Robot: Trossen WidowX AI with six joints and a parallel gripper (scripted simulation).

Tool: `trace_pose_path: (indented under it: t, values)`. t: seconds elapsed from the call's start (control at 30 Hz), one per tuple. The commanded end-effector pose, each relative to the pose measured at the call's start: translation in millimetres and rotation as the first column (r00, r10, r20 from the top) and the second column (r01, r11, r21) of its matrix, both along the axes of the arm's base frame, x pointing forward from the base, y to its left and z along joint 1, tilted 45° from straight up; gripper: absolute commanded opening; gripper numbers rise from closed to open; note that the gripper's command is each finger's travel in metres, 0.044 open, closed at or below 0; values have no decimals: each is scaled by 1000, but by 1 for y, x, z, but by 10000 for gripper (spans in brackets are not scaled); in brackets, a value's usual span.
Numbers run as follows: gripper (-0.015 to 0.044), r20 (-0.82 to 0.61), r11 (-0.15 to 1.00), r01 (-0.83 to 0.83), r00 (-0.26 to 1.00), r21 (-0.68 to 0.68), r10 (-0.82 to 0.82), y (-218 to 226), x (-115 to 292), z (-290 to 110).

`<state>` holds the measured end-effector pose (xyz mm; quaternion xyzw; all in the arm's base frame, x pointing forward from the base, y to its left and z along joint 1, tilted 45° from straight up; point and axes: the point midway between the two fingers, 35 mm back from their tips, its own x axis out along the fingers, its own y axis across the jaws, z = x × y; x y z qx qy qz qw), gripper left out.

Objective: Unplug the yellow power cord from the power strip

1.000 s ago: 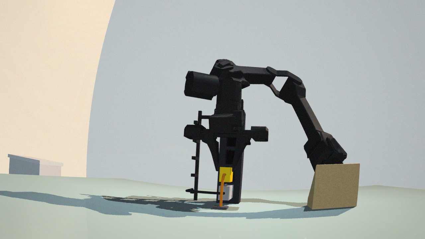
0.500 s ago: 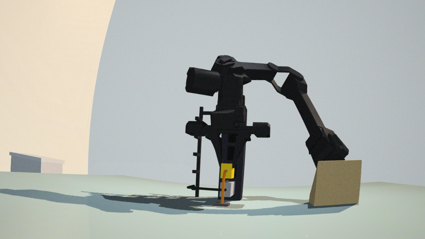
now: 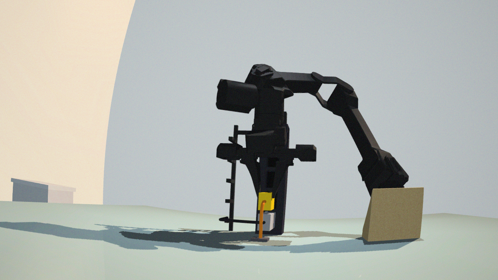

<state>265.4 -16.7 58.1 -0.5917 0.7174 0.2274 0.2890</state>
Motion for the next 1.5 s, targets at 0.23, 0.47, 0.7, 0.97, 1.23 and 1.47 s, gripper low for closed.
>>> trace_pose_path:
  t: [0.23, 0.47, 0.7, 0.97, 1.23, 1.47]
  values:
    - [0, 13, 999, -7, 1000, 40, 7, 27, 9, -19]
    - [0, 12, 999, -8, 1000, 40, 7, 36, 10, -26]
    - [53, 10, 999, -8, 1000, 37, 8, 39, 8, -30]
    - [263, 8, 999, -8, 1000, 35, 8, 36, 6, -29]
    - [440, 9, 999, -9, 1000, 38, 9, 60, 13, -44]
    - [440, 10, 999, -8, 1000, 38, 8, 86, 16, -62]
